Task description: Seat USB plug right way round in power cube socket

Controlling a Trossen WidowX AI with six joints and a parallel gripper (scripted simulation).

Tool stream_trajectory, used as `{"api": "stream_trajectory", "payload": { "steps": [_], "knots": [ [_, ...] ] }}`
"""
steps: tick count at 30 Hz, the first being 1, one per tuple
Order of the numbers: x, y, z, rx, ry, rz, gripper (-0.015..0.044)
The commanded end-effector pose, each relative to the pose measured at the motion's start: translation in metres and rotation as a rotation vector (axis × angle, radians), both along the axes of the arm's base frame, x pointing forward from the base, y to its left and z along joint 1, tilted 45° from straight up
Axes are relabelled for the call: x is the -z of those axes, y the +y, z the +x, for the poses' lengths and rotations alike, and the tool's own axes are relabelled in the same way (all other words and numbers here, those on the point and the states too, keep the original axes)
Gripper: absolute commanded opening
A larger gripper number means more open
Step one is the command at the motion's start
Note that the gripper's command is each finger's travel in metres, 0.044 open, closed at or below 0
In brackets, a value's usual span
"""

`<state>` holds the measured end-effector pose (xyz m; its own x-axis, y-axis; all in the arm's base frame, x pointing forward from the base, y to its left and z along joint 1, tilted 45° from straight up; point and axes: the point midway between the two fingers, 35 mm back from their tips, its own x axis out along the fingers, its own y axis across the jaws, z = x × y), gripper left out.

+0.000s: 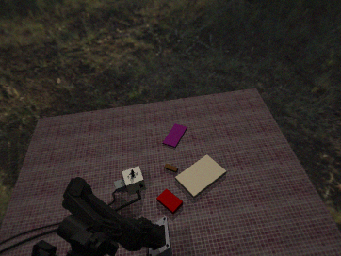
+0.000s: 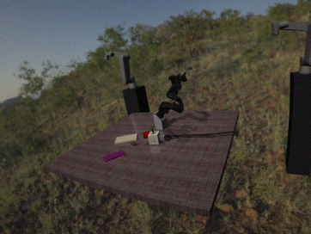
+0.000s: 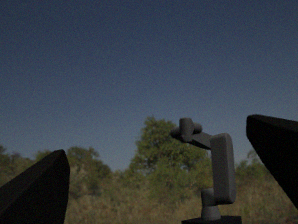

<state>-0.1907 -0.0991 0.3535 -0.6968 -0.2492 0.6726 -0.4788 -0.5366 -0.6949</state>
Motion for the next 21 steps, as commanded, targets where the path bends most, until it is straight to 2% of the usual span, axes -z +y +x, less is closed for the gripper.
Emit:
{"api": "stream_trajectory", "payload": {
  "steps": [1, 5, 10, 16, 21],
  "knots": [
    [0.001, -0.003, -0.001, -0.008, -0.005, 0.009, 0.0426],
    [0.017, -0.069, -0.002, -0.188, -0.097, 0.208, 0.044],
    [0.049, -0.16, 0.033, -0.506, -0.185, 0.486, 0.044],
    [0.094, -0.23, 0.11, -0.832, -0.208, 0.806, 0.044],
    [0.13, -0.256, 0.192, -1.104, -0.175, 1.054, 0.044]
  ]
}}
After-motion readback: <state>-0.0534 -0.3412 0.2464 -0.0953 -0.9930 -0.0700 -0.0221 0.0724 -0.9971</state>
